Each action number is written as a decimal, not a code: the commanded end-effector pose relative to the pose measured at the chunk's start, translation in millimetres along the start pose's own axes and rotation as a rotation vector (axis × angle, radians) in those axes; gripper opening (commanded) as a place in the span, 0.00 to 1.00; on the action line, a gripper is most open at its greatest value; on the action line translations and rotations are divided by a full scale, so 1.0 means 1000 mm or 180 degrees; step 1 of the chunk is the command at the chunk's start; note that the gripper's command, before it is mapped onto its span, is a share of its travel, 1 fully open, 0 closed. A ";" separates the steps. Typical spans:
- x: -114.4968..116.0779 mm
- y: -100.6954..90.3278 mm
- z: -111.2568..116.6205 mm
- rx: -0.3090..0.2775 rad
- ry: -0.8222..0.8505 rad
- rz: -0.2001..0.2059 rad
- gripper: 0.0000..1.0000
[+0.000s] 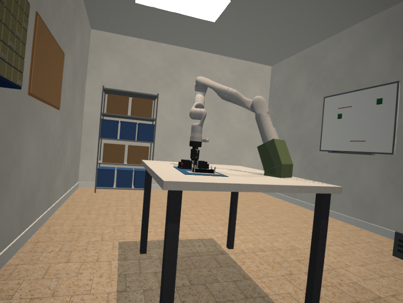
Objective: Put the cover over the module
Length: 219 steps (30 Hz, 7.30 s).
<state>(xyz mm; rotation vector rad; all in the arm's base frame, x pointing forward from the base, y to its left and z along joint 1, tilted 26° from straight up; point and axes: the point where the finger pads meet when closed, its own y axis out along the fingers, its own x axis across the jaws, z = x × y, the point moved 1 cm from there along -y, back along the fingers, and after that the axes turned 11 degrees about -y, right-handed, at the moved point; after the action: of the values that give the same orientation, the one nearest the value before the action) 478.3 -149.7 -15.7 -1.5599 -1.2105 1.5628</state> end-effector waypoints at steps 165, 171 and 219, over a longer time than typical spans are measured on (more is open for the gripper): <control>0.002 -0.055 0.005 0.0039 -0.0003 -0.0011 1.00; 0.002 -0.055 0.005 0.0039 -0.0003 -0.0011 1.00; 0.000 -0.001 -0.001 -0.0005 0.0000 0.0001 1.00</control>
<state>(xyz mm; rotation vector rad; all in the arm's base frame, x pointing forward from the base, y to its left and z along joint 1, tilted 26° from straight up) 478.3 -149.8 -16.0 -1.5597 -1.2104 1.5628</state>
